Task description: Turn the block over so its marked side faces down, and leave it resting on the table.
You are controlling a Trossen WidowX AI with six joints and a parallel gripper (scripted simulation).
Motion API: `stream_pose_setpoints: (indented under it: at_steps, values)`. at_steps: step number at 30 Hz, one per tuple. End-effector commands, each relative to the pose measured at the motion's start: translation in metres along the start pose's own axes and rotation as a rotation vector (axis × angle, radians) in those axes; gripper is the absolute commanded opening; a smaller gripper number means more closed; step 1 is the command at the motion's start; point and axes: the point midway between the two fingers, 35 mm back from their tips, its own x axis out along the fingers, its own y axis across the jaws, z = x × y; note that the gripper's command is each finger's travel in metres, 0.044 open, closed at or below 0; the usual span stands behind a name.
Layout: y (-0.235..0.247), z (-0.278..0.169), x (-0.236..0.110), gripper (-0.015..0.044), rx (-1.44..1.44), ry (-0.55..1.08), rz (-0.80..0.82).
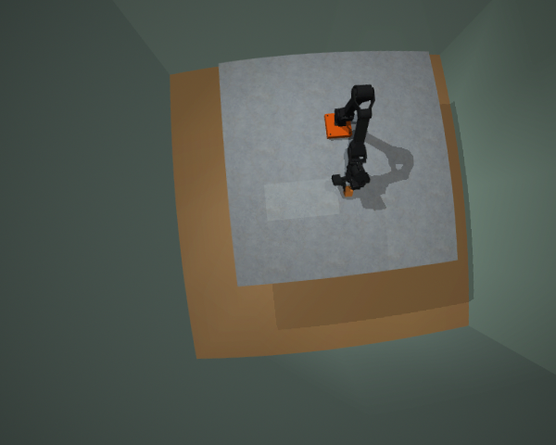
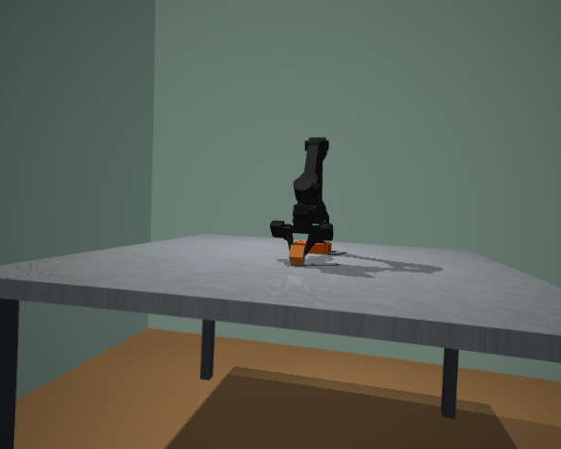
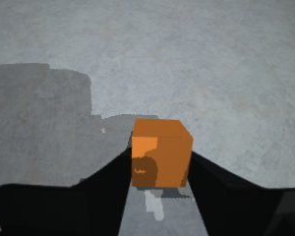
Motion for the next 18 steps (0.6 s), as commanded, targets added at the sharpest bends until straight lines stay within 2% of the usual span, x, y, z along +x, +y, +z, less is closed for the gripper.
stream_pose_setpoints:
  at_steps: [1, 18]
  values:
    - [0.0, -0.001, 0.005, 0.0, -0.004, -0.062, 0.003]
    - [0.0, -0.013, 0.005, 0.0, -0.004, -0.321, 0.003]
